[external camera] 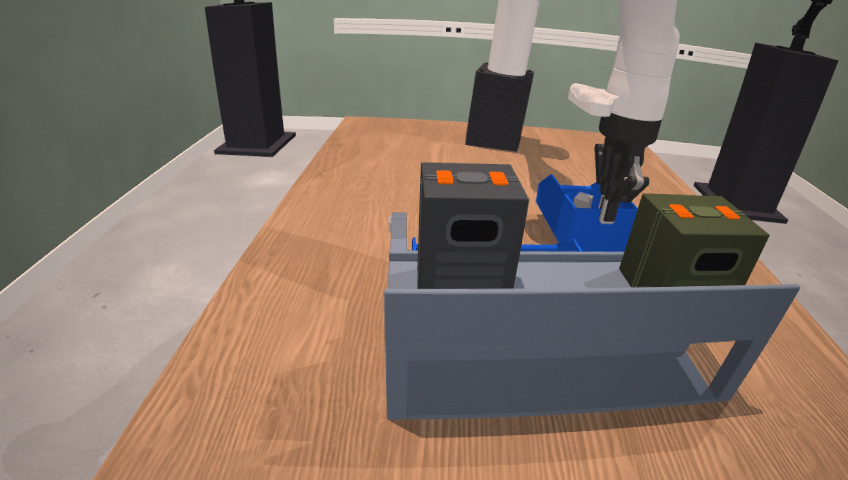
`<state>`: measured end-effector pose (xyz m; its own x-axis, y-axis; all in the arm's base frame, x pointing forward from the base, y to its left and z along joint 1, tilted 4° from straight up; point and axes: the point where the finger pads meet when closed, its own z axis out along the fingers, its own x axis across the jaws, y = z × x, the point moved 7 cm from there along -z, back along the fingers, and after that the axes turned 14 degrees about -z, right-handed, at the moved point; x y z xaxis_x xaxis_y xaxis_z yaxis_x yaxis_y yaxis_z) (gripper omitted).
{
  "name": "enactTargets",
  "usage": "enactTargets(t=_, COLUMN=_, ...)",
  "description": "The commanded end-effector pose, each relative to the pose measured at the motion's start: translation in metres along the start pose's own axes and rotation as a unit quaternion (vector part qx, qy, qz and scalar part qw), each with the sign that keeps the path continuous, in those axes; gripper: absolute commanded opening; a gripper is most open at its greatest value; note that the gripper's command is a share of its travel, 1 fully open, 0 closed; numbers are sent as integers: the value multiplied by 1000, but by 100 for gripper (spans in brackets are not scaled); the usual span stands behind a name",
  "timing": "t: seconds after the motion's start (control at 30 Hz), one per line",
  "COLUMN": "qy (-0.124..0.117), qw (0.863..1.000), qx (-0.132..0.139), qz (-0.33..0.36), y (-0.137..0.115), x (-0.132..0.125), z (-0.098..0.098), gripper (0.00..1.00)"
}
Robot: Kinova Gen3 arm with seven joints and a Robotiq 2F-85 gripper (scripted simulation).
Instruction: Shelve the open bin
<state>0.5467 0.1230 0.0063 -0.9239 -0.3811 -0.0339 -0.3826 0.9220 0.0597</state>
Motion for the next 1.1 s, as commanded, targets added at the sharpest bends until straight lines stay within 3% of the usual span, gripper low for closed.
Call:
enactTargets(t=0.0, qy=-2, qw=1000, qx=1, qz=0, y=-1, x=-6, z=-3, gripper=10)
enactTargets(t=0.93, qy=-2, qw=1000, qx=1, qz=0, y=-3, x=-15, z=-4, gripper=10)
enactTargets(t=1.07, qy=-13, qw=1000, qx=3, qz=0, y=-3, x=-14, z=-3, gripper=10)
